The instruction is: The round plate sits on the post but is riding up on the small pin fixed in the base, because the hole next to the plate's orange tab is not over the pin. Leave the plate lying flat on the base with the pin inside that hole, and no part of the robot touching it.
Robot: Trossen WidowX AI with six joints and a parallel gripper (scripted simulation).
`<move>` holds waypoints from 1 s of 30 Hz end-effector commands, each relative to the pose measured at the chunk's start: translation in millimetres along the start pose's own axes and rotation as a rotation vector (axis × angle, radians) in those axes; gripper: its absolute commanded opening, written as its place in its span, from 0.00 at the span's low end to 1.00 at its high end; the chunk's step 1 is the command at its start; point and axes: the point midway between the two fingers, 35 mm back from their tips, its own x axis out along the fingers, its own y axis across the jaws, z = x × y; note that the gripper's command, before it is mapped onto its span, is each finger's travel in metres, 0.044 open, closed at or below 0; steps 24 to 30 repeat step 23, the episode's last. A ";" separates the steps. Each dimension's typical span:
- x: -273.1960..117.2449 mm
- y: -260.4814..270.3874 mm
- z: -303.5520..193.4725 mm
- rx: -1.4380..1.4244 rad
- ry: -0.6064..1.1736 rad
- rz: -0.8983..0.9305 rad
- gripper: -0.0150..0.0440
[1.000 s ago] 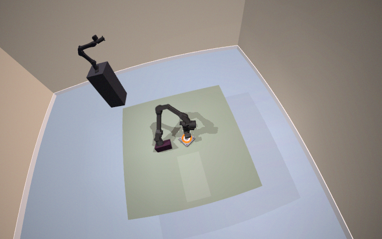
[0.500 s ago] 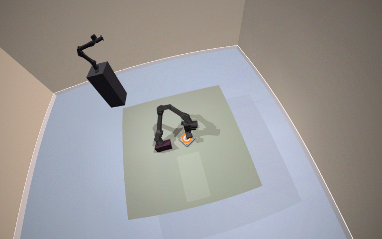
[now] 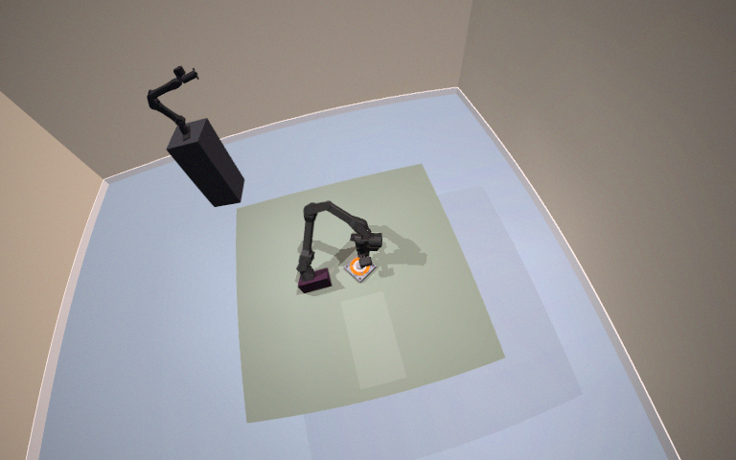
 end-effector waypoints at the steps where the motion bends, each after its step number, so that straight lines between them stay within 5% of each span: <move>1: -18.1 -1.2 2.2 -0.005 -0.010 -0.006 0.25; 30: -28.1 -1.9 -0.9 0.006 -0.005 0.000 0.25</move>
